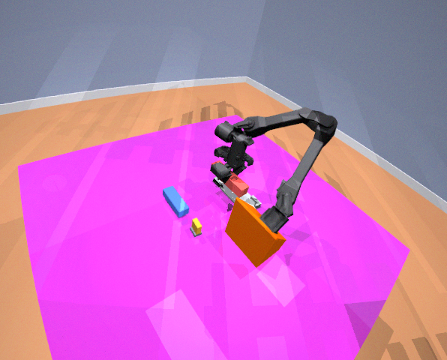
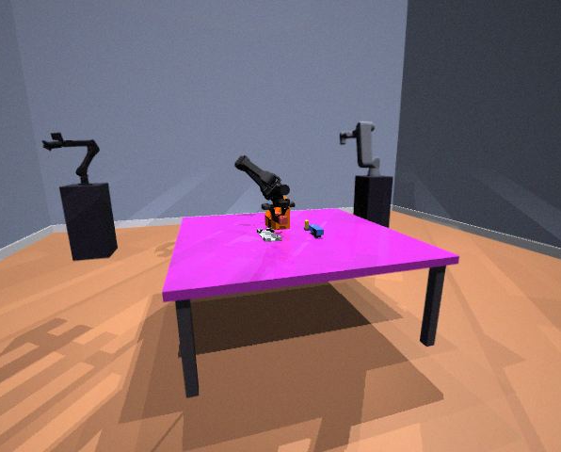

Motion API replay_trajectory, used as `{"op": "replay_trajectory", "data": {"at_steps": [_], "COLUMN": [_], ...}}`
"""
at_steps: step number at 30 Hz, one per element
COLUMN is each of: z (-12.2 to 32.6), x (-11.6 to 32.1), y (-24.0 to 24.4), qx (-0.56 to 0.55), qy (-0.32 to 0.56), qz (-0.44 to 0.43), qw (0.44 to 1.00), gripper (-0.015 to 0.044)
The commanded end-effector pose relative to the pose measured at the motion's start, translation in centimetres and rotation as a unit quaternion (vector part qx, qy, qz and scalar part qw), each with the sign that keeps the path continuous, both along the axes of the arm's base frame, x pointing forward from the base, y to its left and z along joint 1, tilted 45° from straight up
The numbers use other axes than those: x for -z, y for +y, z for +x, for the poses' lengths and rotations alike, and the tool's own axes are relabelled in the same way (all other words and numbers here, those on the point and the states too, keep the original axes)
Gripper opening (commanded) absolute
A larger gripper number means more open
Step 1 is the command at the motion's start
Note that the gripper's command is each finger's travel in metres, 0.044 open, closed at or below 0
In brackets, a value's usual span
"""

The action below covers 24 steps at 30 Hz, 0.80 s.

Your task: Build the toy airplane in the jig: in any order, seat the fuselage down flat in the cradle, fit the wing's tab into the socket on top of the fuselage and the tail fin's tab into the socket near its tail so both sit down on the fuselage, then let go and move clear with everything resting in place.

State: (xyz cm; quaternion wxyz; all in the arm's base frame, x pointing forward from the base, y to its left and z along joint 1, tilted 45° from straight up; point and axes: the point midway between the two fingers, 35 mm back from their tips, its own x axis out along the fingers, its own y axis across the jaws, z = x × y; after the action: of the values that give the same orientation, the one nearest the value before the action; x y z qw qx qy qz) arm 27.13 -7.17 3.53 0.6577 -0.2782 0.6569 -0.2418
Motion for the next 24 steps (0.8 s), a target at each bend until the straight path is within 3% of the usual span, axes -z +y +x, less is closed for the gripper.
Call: {"op": "replay_trajectory", "data": {"at_steps": [1,19,24], "z": [-0.3,-2.1,-2.1], "x": [-0.4,-2.0,-2.0], "y": [-1.2,-5.6,-5.6], "qx": [0.002,0.019,0.019], "qy": [-0.003,-0.016,-0.016], "qz": [-0.003,-0.018,-0.018], "qw": [1.000,1.000,1.000], "gripper": [0.0000,0.0000,0.0131]}}
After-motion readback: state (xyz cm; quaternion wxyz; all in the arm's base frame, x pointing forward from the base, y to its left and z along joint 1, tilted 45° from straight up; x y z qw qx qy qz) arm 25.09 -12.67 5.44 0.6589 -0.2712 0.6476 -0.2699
